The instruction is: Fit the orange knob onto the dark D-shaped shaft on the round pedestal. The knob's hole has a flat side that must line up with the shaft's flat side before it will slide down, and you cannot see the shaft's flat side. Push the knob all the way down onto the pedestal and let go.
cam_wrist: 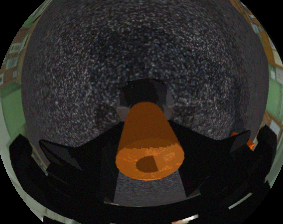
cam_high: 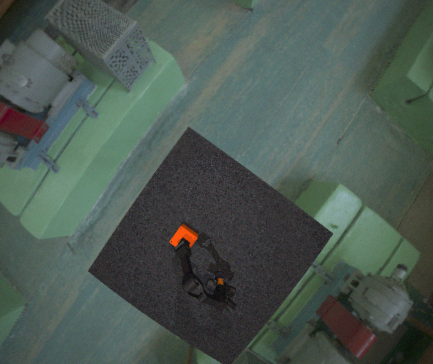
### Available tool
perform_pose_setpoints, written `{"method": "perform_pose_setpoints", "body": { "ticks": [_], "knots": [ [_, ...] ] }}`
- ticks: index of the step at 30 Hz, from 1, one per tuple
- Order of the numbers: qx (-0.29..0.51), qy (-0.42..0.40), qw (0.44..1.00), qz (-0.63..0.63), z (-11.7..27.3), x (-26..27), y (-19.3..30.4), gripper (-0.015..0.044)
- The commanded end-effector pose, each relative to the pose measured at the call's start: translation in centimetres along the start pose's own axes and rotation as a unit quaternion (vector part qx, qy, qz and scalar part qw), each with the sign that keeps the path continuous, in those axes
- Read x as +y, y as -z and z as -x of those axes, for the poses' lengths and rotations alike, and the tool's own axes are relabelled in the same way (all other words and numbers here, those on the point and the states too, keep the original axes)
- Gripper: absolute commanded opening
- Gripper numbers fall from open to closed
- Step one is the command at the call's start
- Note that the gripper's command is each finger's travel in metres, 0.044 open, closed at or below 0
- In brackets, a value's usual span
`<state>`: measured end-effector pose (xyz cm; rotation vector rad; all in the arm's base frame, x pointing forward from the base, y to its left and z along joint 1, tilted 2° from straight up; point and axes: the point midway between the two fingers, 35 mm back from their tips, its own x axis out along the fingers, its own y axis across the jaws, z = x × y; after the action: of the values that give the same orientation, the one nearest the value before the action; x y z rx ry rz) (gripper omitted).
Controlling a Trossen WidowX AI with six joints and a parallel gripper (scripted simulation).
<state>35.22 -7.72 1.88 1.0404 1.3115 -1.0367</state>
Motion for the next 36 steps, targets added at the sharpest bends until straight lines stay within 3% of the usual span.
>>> {"method": "perform_pose_setpoints", "body": {
  "ticks": [1, 7, 36],
  "knots": [
    [-0.002, -0.003, 1.0, -0.014, 0.42, 0.04, -0.04, 0.0],
    [-0.002, -0.003, 0.994, -0.106, 0.54, -0.21, 0.08, 0.0],
    [-0.001, -0.003, 0.991, -0.133, 0.41, -0.06, 0.03, 0.0]
  ]
}}
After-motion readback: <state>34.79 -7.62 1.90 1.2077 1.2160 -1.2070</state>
